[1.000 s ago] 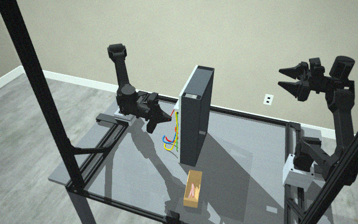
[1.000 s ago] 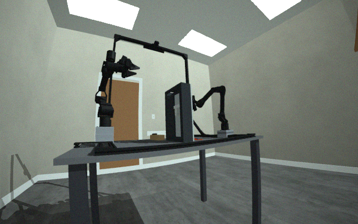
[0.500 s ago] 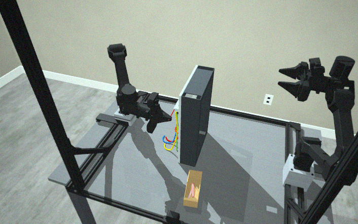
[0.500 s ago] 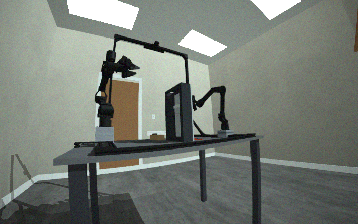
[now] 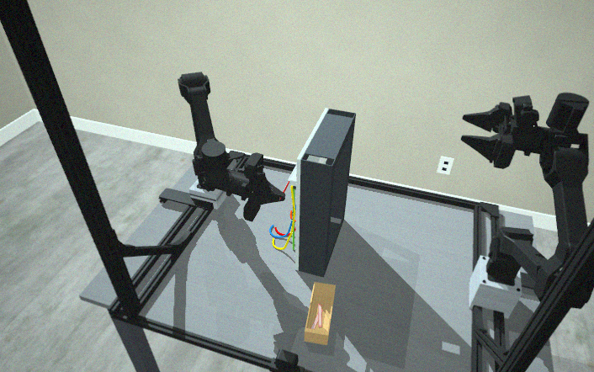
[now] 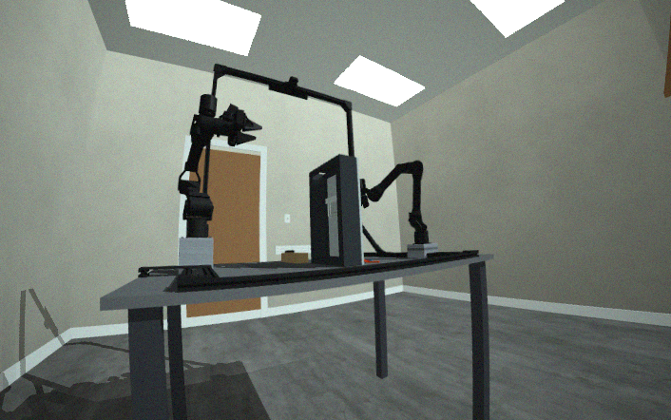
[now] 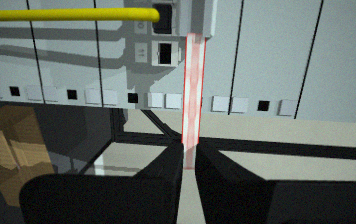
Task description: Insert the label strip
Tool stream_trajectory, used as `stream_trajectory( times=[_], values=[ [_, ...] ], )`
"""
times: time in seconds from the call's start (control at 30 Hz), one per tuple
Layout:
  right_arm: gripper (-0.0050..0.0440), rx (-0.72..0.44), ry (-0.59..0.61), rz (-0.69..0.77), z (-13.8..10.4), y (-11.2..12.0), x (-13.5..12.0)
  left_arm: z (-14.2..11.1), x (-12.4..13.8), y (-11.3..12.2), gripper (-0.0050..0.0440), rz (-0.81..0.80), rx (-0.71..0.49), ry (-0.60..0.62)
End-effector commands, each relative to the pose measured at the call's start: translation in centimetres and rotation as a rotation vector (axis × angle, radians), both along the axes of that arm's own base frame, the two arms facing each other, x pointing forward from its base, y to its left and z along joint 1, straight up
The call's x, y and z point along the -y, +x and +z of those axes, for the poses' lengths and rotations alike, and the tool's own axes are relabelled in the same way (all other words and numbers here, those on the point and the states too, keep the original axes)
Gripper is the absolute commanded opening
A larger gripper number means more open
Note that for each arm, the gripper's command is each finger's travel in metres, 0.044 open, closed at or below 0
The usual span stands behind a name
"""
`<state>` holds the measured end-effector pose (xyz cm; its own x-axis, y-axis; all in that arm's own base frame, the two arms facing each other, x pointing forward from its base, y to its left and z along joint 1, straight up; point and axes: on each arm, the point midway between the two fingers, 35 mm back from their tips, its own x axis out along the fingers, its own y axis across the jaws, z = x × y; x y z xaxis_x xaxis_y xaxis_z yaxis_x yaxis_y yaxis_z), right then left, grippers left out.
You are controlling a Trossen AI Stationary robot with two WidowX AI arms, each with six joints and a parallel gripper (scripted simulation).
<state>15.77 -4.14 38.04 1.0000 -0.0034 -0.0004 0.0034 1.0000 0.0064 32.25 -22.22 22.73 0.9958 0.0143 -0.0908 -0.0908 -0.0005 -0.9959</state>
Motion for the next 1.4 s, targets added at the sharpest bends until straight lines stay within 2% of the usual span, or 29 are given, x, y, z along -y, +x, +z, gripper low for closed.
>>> stream_trajectory(
  times=[0.0,1.37],
  values=[
    [0.0440,0.001,-0.006,0.000,0.28,-0.01,-0.05,1.05,-0.37,-0.03,-0.0050,0.003,0.019,-0.021],
    [0.0440,0.001,-0.006,0.000,0.28,-0.01,-0.05,0.91,-1.07,-0.12,-0.0050,0.003,0.019,-0.020]
  ],
)
